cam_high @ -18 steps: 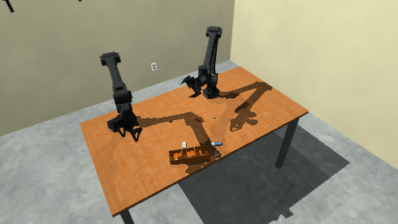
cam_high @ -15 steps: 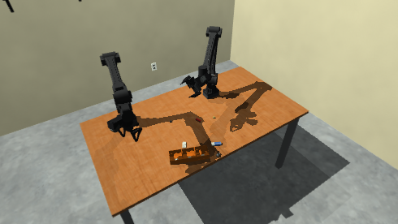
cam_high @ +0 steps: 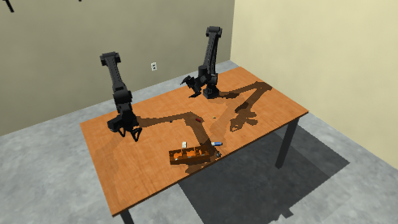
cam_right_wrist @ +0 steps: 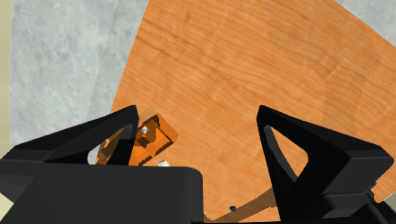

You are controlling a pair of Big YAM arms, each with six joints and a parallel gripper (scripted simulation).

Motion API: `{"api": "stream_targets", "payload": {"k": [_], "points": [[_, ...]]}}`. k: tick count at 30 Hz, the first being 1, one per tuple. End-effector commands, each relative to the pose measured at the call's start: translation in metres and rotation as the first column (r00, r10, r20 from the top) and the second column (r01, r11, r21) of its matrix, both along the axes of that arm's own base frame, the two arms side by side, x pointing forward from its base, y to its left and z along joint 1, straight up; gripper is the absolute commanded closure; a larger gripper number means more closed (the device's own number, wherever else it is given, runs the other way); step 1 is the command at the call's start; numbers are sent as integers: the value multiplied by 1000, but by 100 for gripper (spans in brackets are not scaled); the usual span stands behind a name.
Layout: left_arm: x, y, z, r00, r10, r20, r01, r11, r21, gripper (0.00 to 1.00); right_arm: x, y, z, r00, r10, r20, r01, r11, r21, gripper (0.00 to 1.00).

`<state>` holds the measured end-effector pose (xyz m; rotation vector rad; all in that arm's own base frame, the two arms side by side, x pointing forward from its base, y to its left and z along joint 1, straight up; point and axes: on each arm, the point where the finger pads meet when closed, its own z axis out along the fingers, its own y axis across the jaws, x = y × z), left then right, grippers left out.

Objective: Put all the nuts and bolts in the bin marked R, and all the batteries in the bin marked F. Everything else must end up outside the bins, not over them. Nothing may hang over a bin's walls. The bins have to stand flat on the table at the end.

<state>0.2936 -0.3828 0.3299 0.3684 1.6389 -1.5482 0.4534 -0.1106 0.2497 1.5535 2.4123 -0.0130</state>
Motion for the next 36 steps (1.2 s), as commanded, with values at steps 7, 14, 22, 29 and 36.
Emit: {"api": "stream_targets", "payload": {"k": [7,14,22,29,36], "points": [[0,0,8,1000,5,20,-4,1000,-11,0,1,0,5,1000,0,11,0,1000,-2,0],[0,4,20,997,27,79,-25,999,-32,0,1,0,5,1000,0,11,0,1000,-2,0],[0,11,41,982,71,174,-59,996,-71,0,1,0,5,1000,0,11,0,1000,-2,0],[-4,27,77,933,159,324,-117,982,-146,0,1,0,5,1000,0,11,0,1000,-2,0],[-10,42,108,866,248,435,-164,961,-221,0,1,0,5,1000,0,11,0,1000,-2,0]]}}
